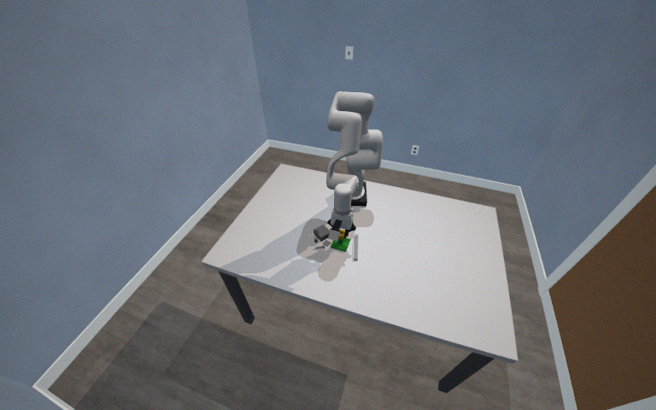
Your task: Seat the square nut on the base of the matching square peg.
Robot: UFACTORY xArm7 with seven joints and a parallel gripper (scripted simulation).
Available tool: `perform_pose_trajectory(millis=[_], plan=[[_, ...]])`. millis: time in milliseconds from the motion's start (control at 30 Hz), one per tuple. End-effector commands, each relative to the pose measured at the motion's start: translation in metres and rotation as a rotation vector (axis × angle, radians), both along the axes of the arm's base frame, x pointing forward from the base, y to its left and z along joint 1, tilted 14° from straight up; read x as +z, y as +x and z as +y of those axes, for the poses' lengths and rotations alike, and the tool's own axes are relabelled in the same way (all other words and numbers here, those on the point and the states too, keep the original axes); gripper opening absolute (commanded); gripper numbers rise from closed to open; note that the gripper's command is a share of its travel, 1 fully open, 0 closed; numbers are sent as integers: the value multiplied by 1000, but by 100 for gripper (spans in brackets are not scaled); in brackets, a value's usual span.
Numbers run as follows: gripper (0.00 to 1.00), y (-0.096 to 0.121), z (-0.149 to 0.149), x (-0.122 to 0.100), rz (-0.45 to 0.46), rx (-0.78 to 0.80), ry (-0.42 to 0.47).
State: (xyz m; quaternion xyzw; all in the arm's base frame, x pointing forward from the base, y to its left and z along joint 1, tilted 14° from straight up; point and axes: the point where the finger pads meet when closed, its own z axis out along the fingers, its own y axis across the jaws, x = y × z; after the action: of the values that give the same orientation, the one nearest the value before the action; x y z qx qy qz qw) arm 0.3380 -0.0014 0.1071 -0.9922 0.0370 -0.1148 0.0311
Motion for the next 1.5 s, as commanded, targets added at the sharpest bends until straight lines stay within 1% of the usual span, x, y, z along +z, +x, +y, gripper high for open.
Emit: perform_pose_trajectory(millis=[0,400,833,1467], plan=[[0,1,0,0,-4,0,0],[0,2,0,0,-4,0,0],[0,3,0,-7,-4,-1,0],[0,3,0,-7,-4,-1,0]])
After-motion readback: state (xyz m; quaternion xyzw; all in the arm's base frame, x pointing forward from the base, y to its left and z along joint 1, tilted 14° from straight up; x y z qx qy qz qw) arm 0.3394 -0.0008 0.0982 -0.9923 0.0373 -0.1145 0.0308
